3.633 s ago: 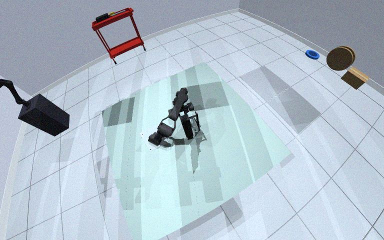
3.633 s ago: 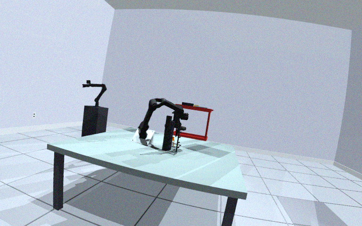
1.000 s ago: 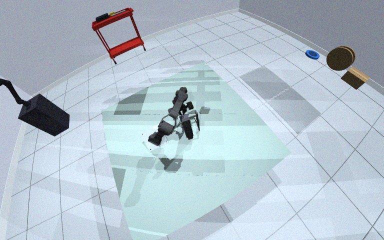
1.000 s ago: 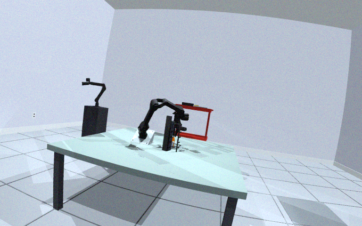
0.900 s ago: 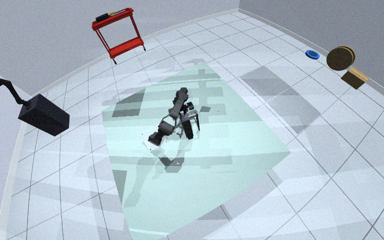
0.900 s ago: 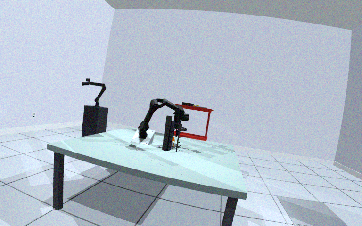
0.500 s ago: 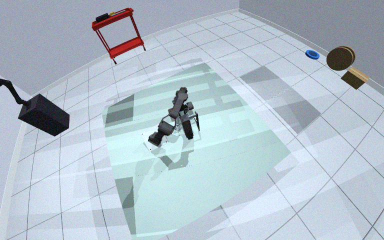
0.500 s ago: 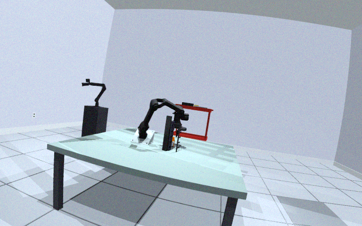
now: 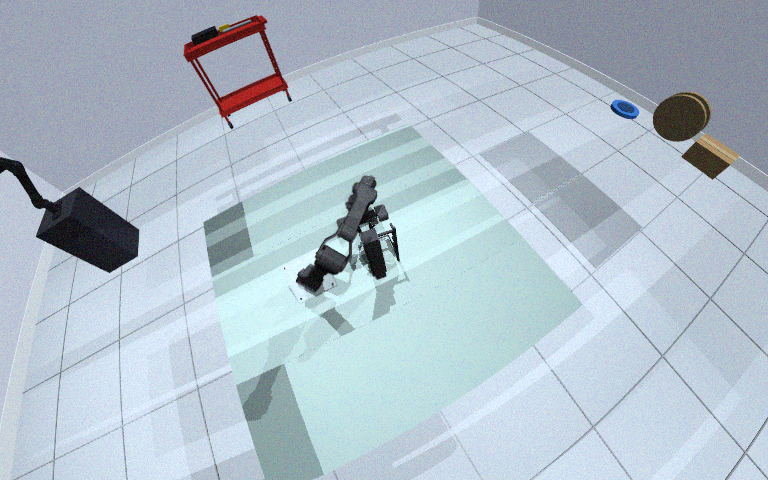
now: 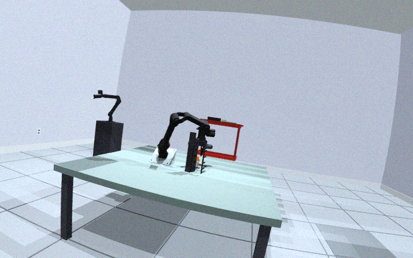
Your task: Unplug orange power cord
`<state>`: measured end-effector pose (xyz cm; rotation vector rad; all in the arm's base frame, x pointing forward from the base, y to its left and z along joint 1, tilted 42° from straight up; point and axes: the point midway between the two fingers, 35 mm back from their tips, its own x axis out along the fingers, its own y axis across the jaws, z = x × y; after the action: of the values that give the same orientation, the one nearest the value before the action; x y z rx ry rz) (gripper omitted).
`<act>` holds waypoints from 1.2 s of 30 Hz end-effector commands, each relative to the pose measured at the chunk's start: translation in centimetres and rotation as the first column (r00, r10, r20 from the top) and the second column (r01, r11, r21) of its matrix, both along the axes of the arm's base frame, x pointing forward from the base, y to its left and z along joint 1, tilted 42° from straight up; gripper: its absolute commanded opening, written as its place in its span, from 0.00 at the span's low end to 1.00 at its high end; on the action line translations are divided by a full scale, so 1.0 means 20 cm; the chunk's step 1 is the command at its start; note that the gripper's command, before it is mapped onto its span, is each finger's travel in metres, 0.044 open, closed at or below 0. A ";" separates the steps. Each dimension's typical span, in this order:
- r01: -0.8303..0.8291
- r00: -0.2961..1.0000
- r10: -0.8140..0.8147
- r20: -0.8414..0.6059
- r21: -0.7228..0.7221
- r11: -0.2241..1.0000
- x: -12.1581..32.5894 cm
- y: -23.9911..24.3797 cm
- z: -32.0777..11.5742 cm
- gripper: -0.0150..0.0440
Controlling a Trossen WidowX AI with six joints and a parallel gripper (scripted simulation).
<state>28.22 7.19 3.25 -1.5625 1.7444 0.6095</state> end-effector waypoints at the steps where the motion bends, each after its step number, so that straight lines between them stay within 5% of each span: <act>1: -0.008 1.000 0.007 -0.003 -0.005 1.000 -0.01 -0.03 0.03 0.53; 29: -0.007 1.000 0.007 -0.004 -0.007 1.000 -0.04 -0.15 0.05 0.53; 32: 0.001 1.000 -0.001 -0.001 -0.003 1.000 -0.04 -0.14 0.06 0.39; 36: 0.001 1.000 -0.001 -0.001 -0.003 1.000 -0.04 -0.14 0.06 0.35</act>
<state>27.47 4.37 4.40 -1.5645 1.7469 0.6076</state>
